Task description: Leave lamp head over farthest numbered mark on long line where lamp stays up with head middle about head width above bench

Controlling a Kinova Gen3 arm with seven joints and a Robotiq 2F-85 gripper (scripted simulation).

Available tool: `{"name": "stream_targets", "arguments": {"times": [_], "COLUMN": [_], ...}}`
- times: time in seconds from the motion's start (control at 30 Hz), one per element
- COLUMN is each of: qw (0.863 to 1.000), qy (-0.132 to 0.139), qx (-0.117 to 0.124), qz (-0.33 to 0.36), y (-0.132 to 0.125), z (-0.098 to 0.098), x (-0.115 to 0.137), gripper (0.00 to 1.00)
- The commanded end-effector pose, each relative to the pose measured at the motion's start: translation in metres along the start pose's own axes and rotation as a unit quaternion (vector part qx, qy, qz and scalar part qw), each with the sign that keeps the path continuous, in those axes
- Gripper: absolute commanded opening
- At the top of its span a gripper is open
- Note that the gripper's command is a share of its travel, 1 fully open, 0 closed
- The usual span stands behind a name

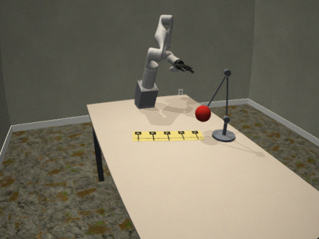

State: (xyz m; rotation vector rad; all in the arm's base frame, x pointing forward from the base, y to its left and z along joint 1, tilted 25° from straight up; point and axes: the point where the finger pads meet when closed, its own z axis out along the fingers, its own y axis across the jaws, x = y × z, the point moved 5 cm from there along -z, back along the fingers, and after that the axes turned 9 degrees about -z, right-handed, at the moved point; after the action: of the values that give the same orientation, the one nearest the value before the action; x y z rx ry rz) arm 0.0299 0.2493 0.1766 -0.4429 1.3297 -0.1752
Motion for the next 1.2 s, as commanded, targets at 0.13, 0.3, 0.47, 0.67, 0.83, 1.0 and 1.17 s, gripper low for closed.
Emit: {"name": "stream_targets", "arguments": {"times": [0.13, 0.3, 0.47, 0.67, 0.83, 1.0, 1.17], "qw": [0.998, 0.996, 0.991, 0.989, 0.990, 0.990, 0.988], "qy": [0.011, 0.017, 0.028, 0.039, 0.048, 0.062, 0.078], "qx": [-0.057, -0.083, -0.125, -0.134, -0.115, -0.101, -0.087], "qz": [-0.020, -0.027, -0.039, -0.054, -0.064, -0.080, -0.096], "y": [-0.041, -0.049, -0.062, -0.070, -0.072, -0.080, -0.089], "z": [0.043, 0.063, 0.097, 0.129, 0.144, 0.170, 0.196], "x": [-0.010, -0.009, -0.009, -0.011, -0.012, -0.015, -0.018], "gripper": [1.00, 1.00, 1.00, 1.00, 1.00, 1.00, 1.00]}}
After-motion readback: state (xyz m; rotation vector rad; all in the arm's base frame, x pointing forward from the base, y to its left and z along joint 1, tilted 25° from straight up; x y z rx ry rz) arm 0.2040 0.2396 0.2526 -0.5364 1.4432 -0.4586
